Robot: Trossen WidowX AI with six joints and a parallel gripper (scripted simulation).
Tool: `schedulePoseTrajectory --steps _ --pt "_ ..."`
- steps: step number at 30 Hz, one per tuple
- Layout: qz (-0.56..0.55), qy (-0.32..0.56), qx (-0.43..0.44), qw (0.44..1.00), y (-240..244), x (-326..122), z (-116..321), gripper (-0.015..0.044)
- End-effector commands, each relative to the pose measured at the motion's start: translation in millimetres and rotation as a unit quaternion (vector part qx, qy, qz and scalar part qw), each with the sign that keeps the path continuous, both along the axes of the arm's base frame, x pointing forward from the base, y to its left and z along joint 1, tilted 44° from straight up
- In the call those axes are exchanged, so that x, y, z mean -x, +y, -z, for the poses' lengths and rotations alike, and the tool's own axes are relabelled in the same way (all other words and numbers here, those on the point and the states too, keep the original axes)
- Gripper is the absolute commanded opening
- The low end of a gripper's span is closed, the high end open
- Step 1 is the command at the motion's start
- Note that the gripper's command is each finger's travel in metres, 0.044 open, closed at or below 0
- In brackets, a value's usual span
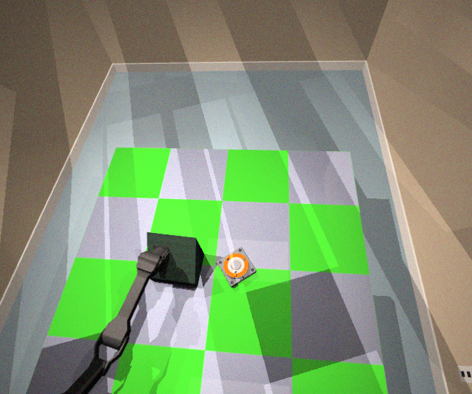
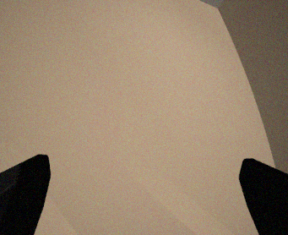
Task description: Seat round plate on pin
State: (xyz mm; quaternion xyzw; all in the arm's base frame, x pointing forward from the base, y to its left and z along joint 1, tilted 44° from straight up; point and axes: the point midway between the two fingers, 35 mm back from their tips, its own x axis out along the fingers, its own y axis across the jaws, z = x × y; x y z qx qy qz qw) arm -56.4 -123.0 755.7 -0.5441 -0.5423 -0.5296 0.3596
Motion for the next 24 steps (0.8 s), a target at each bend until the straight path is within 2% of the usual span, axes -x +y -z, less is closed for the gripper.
schedulePoseTrajectory --steps 1,4,9,15,17,24 --pt "-0.004 0.005 0.009 1.000 6 -1 0 0.0374" --pt "-0.053 0.071 0.110 0.990 81 -19 6 0.0295" --pt "-0.082 0.128 0.158 0.976 128 -37 12 0.0164" --pt "-0.129 0.271 0.234 0.925 223 -92 40 0.0006" --pt "-0.136 0.307 0.245 0.910 243 -107 50 0.0000" --pt "-0.127 0.508 0.250 0.814 319 -206 121 0.0000"
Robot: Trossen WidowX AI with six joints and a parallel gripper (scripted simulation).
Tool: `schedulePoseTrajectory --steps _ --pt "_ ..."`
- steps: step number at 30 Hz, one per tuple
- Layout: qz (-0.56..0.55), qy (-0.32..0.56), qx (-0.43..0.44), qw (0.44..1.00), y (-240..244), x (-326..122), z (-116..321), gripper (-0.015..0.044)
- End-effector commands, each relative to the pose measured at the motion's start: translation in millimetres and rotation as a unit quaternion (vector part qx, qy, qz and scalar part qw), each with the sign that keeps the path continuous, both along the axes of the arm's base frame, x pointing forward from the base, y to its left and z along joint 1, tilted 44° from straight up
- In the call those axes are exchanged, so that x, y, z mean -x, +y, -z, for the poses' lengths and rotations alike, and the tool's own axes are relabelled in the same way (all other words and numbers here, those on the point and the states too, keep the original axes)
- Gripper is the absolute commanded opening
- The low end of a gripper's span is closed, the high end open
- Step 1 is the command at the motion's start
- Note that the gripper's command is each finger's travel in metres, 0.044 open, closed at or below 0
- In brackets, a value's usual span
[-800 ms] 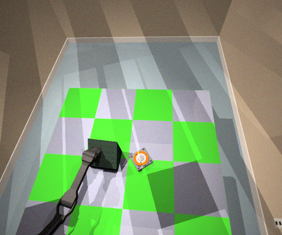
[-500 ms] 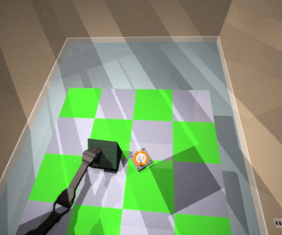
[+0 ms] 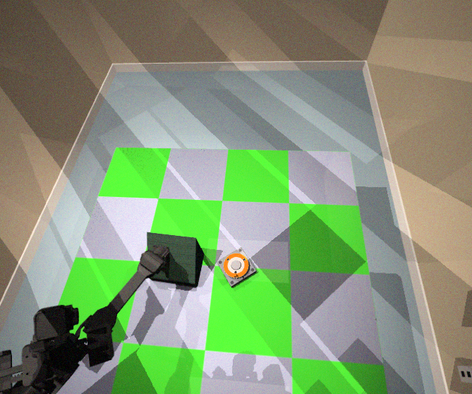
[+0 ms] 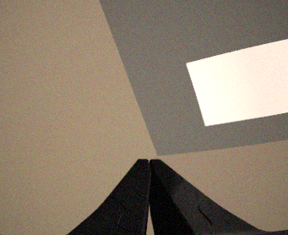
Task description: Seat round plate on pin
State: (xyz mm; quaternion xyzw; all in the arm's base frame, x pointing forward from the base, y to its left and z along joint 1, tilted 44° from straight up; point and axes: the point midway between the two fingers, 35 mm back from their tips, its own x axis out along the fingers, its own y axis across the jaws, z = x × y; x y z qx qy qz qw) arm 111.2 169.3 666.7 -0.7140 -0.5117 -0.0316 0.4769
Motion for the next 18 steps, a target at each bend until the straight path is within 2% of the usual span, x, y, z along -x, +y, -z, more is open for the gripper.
schedulePoseTrajectory --steps 1,8,10,14,18 --pt "0.019 0.089 0.022 0.996 30 -43 36 0.0000" --pt "0.069 0.332 0.011 0.941 71 -137 138 0.0000" --pt "0.082 0.369 0.004 0.926 73 -152 157 0.0000" --pt "0.147 0.498 -0.039 0.854 70 -202 232 0.0000" --pt "0.203 0.572 -0.077 0.791 58 -231 289 0.0000"
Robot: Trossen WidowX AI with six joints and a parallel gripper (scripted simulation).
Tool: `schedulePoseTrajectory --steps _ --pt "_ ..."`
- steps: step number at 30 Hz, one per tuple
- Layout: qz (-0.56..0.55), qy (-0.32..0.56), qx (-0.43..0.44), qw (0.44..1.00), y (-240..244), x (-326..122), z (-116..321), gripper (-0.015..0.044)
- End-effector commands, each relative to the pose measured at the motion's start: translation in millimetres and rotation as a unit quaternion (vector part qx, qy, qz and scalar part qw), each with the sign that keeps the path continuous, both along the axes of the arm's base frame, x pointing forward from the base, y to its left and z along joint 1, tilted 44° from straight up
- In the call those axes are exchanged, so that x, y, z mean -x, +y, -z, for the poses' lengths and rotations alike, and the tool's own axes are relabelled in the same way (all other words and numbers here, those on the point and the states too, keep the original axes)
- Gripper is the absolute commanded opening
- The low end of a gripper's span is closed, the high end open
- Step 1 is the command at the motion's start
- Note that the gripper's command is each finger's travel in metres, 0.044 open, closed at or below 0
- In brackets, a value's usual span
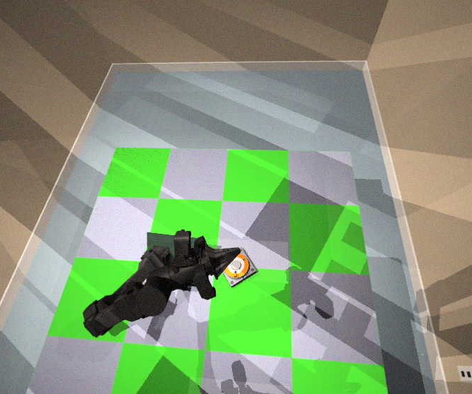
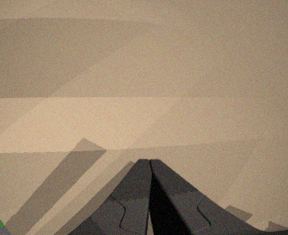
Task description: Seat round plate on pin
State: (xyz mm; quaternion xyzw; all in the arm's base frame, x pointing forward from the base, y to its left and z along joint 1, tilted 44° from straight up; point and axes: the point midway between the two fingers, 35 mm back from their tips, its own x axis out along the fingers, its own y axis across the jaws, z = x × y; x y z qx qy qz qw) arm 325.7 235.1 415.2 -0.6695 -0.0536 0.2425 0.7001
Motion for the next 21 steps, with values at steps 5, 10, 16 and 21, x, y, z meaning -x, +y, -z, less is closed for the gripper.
schedulePoseTrajectory --steps 5,10,16,21 --pt "0.197 0.193 -0.029 0.961 -49 -50 139 0.0000" --pt "0.345 0.276 -0.060 0.895 -95 -55 219 0.0000" --pt "0.506 0.320 -0.085 0.797 -149 -40 293 0.0000" --pt "0.679 0.310 -0.096 0.658 -215 3 362 0.0000"
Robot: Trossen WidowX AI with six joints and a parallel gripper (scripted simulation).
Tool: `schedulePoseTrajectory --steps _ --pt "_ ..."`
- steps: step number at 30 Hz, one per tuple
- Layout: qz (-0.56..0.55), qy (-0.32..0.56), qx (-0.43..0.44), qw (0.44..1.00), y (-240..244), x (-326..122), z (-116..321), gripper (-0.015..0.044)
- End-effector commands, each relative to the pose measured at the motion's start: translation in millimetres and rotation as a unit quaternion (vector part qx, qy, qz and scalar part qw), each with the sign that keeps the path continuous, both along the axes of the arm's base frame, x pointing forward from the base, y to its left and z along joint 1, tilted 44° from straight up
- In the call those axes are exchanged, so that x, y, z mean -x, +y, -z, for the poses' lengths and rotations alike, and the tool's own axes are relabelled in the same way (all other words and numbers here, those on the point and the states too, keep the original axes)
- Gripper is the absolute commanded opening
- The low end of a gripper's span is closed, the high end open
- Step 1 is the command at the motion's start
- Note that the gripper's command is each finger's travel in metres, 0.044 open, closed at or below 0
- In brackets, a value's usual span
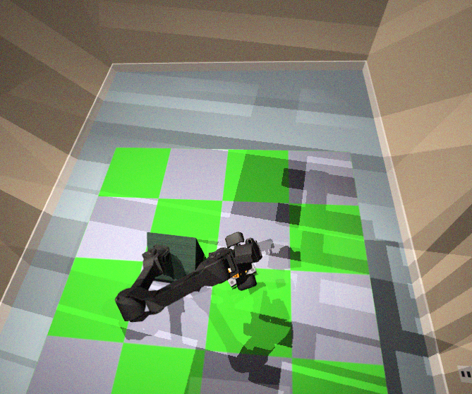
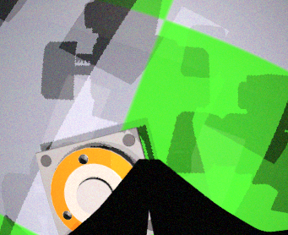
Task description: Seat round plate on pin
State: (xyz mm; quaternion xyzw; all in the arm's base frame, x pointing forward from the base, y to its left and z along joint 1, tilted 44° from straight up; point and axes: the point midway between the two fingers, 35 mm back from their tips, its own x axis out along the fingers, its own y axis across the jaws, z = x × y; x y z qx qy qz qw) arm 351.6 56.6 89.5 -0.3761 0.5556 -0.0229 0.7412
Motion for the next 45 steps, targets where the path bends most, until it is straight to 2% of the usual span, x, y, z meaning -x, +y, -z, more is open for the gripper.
schedulePoseTrajectory --steps 1,7,14,23,45 --pt "0.146 0.032 0.042 0.988 -47 38 46 0.0000" --pt "0.253 0.041 0.086 0.963 -81 74 71 0.0000" --pt "0.253 0.041 0.086 0.963 -84 69 72 0.0000" --pt "0.253 0.040 0.087 0.963 -115 67 103 0.0000" --pt "0.253 0.040 0.087 0.963 -117 46 102 0.0000"
